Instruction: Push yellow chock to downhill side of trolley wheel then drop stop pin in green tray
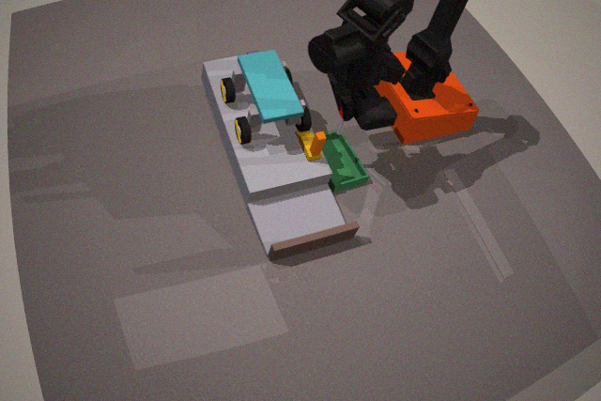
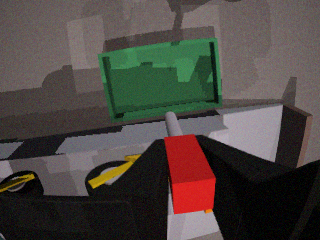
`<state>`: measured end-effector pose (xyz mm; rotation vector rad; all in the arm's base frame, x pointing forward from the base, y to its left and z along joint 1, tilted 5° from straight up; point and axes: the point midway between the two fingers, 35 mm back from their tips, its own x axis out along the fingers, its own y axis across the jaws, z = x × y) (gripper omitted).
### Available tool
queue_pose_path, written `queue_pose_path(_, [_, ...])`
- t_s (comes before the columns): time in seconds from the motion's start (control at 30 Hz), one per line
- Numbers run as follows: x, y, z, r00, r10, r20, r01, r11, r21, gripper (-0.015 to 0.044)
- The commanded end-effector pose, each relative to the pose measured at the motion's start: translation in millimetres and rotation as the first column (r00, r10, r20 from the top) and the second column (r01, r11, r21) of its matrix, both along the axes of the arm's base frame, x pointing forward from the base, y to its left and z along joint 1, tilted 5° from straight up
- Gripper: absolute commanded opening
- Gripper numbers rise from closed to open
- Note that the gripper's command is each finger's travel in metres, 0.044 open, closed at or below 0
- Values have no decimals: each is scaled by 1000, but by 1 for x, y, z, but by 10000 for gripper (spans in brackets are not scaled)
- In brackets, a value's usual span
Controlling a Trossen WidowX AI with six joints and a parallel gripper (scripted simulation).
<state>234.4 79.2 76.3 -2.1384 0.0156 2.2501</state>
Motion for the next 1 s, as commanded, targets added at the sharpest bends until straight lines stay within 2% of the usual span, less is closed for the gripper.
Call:
queue_pose_path(0.0, [-10,1,-11,999,42,-11,-41,999,10,0])
queue_pose_path(0.23, [-13,1,-16,998,54,-12,-54,998,16,0])
queue_pose_path(0.53, [-13,9,-39,999,46,-9,-43,983,179,0])
queue_pose_path(0.97, [-17,28,-74,999,45,-9,-43,981,187,0])
